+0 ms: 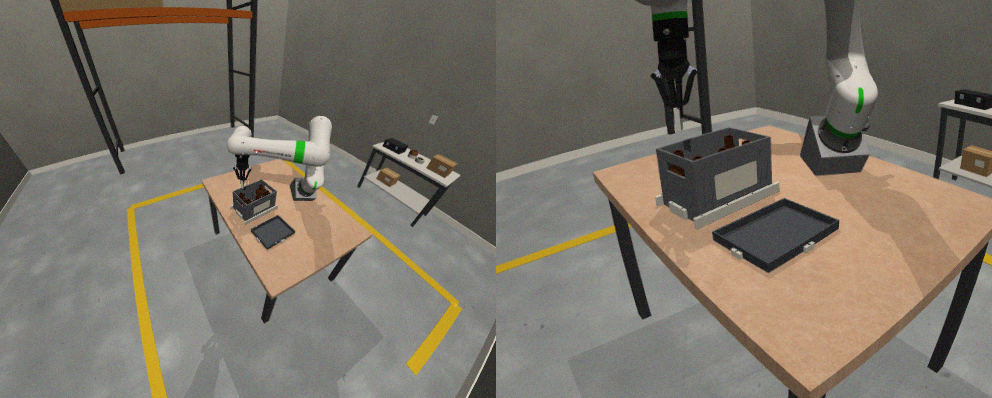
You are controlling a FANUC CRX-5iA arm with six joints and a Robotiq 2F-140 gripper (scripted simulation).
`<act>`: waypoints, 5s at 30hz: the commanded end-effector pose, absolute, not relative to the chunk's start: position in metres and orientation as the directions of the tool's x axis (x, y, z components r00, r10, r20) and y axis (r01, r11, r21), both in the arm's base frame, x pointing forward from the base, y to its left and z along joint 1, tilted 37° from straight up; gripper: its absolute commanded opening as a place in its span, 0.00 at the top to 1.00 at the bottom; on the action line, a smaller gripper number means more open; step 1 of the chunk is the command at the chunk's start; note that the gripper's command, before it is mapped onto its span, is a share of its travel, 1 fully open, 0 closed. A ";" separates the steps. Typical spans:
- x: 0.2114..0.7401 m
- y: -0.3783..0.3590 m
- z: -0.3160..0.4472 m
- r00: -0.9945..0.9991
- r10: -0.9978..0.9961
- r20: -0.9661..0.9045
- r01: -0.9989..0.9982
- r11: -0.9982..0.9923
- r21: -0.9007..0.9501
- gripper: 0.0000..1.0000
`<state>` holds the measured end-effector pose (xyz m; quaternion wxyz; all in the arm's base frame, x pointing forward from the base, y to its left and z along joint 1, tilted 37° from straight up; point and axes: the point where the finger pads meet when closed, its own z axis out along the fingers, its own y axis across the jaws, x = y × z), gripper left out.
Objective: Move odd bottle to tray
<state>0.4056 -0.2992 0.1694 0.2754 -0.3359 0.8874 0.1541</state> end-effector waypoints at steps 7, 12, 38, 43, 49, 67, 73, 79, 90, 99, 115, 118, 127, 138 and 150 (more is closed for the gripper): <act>0.413 -0.307 0.169 -0.622 -0.511 -0.592 -0.683 0.725 0.092 0.56; 0.413 -0.307 0.169 -0.622 -0.511 -0.592 -0.683 0.725 0.092 0.56; 0.413 -0.307 0.169 -0.622 -0.511 -0.592 -0.683 0.725 0.092 0.56; 0.413 -0.307 0.168 -0.622 -0.511 -0.592 -0.683 0.725 0.092 0.56; 0.414 -0.306 0.166 -0.622 -0.511 -0.592 -0.683 0.725 0.092 0.56; 0.421 -0.298 0.152 -0.622 -0.511 -0.592 -0.683 0.725 0.092 0.56; 0.423 -0.295 0.148 -0.622 -0.511 -0.592 -0.683 0.725 0.092 0.56; 0.426 -0.292 0.142 -0.622 -0.511 -0.592 -0.683 0.725 0.092 0.56; 0.429 -0.288 0.136 -0.622 -0.511 -0.592 -0.683 0.725 0.092 0.56; 0.430 -0.287 0.134 -0.622 -0.511 -0.592 -0.683 0.725 0.092 0.56; 0.430 -0.287 0.134 -0.622 -0.511 -0.592 -0.683 0.725 0.092 0.56; 0.430 -0.287 0.134 -0.622 -0.511 -0.592 -0.683 0.725 0.092 0.56; 0.430 -0.287 0.134 -0.622 -0.511 -0.592 -0.683 0.725 0.092 0.56; 0.430 -0.287 0.134 -0.622 -0.511 -0.592 -0.683 0.725 0.092 0.56; 0.430 -0.286 0.133 -0.622 -0.511 -0.592 -0.683 0.725 0.092 0.56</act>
